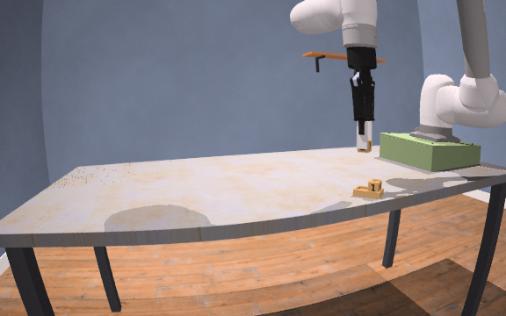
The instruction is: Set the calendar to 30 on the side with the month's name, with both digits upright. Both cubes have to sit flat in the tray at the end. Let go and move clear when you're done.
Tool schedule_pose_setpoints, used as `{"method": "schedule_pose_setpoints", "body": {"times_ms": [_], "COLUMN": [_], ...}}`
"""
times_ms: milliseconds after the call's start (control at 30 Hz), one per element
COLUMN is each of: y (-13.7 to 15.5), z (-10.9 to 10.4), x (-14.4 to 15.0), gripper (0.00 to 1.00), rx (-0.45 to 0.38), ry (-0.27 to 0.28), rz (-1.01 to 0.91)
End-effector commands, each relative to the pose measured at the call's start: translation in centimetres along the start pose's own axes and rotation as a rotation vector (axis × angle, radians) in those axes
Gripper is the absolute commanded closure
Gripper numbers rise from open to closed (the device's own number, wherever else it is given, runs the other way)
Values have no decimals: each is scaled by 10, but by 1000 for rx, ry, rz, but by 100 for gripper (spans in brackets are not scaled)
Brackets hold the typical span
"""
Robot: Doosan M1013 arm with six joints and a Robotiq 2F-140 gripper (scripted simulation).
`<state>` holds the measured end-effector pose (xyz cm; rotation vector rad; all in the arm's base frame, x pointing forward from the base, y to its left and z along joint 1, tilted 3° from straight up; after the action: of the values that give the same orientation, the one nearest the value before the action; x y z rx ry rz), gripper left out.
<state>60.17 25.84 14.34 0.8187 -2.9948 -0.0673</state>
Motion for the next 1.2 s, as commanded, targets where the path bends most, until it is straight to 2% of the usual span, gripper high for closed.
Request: {"method": "schedule_pose_setpoints", "body": {"times_ms": [0, 500, 567, 633, 1067, 1167], "y": [-1, -34, -34, -42, -68, -69], "z": [0, 3, 3, 4, 7, 7], "x": [0, -5, -5, -6, -8, -8], "gripper": [76, 76, 76, 76, 76, 76], "rx": [0, 0, 0, 0, 0, 0], "ry": [0, 0, 0, 0, 0, 0], "rz": [11, 598, 598, 732, 1199, 1201]}}
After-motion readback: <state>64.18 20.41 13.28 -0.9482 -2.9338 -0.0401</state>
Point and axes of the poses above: the point where the finger pads meet when closed, its own z axis out along the fingers, its own x axis across the jaws, y = z × x, the point moved 10 cm from there along -z, back along the fingers, and after that the axes turned 5 degrees about z, right-handed, at the moved point
